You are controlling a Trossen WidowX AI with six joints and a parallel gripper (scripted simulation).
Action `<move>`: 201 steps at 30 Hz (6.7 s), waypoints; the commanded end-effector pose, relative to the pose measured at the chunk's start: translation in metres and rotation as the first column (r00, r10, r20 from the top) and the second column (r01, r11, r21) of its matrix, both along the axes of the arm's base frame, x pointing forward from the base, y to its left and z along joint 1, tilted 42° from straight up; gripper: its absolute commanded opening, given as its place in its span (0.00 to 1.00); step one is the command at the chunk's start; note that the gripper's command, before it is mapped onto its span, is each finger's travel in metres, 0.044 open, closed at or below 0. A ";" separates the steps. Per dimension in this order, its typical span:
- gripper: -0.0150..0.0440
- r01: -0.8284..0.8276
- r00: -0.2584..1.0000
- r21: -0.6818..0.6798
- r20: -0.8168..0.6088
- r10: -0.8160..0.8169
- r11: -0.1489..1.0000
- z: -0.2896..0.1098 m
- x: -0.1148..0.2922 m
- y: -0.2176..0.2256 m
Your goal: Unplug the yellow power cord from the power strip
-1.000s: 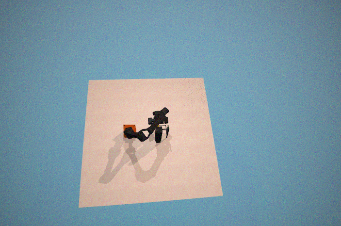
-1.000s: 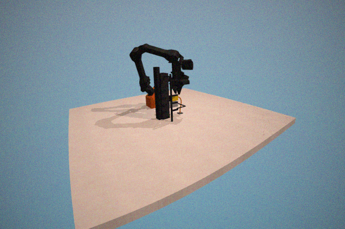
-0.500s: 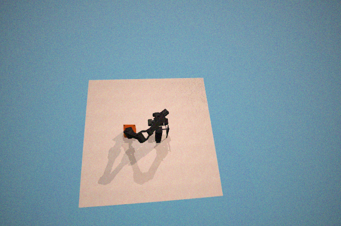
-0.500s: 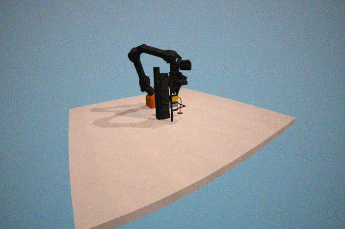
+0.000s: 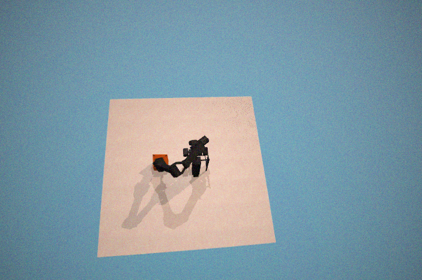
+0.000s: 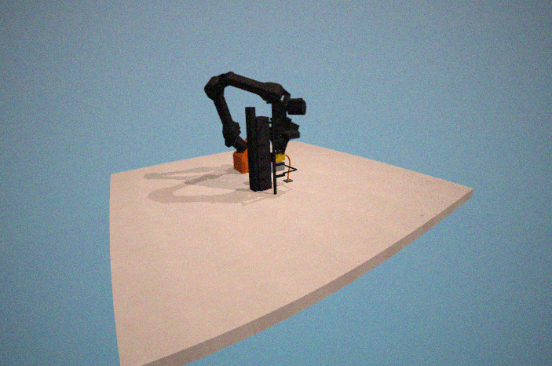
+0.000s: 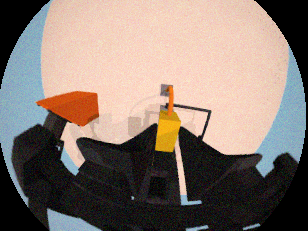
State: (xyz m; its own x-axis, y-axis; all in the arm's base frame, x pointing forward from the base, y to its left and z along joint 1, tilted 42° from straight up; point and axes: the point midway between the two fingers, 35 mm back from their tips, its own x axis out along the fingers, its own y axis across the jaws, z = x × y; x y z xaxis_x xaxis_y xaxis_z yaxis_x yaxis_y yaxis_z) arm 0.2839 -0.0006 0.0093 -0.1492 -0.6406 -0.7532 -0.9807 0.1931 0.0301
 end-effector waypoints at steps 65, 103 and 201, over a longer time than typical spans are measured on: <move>0.53 0.011 1.000 -0.004 -0.002 -0.011 1.000 -0.027 0.008 0.033; 0.53 -0.006 1.000 -0.004 -0.006 0.006 1.000 0.004 0.001 0.010; 0.53 -0.006 1.000 -0.002 -0.005 0.006 1.000 -0.021 0.008 0.039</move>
